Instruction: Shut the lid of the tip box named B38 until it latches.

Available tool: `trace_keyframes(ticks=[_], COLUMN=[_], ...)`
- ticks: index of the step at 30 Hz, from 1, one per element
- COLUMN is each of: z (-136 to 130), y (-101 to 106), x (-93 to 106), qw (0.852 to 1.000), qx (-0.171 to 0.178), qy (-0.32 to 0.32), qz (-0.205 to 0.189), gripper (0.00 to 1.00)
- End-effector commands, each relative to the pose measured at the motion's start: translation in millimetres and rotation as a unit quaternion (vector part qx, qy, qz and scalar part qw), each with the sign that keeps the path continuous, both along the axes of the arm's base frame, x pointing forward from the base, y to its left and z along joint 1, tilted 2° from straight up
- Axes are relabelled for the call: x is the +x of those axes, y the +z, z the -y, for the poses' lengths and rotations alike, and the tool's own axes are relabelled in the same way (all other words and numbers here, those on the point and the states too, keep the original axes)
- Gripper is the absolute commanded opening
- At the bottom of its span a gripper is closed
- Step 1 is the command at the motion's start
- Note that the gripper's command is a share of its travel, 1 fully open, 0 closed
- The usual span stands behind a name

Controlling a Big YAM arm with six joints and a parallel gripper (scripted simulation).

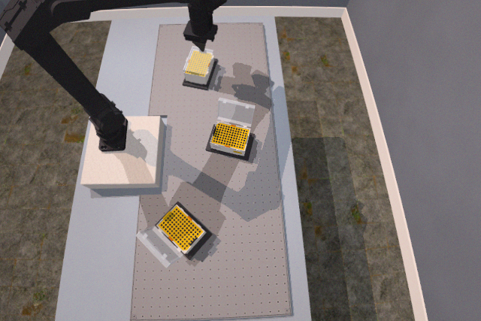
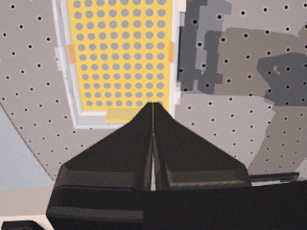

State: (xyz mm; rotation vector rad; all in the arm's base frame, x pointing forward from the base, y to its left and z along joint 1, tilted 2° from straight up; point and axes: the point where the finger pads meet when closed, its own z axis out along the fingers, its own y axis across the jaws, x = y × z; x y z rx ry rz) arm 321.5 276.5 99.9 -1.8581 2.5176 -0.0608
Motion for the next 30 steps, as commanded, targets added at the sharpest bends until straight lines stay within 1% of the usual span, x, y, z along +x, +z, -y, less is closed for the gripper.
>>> trace_keyframes(ticks=[1, 17, 19, 20, 21, 22, 30], z=[-18.2, -17.7, -17.7, -11.0, -17.8, -17.6, -17.3], y=[34.3, 64.9, 64.9, 49.7, 66.1, 71.2, 87.1], x=[11.3, 8.9, 8.9, 1.6, 8.7, 8.3, 7.0], qw=[0.999, 0.999, 0.999, 1.0, 0.999, 0.999, 0.999], qx=[0.024, 0.024, 0.024, 0.009, 0.022, 0.024, 0.025], qy=[-0.002, -0.002, -0.002, -0.002, -0.002, -0.002, -0.002], qz=[0.028, 0.028, 0.028, 0.012, 0.026, 0.029, 0.029], gripper=[0.0, 0.0, 0.0, 0.0, 0.0, 0.0, 0.0])
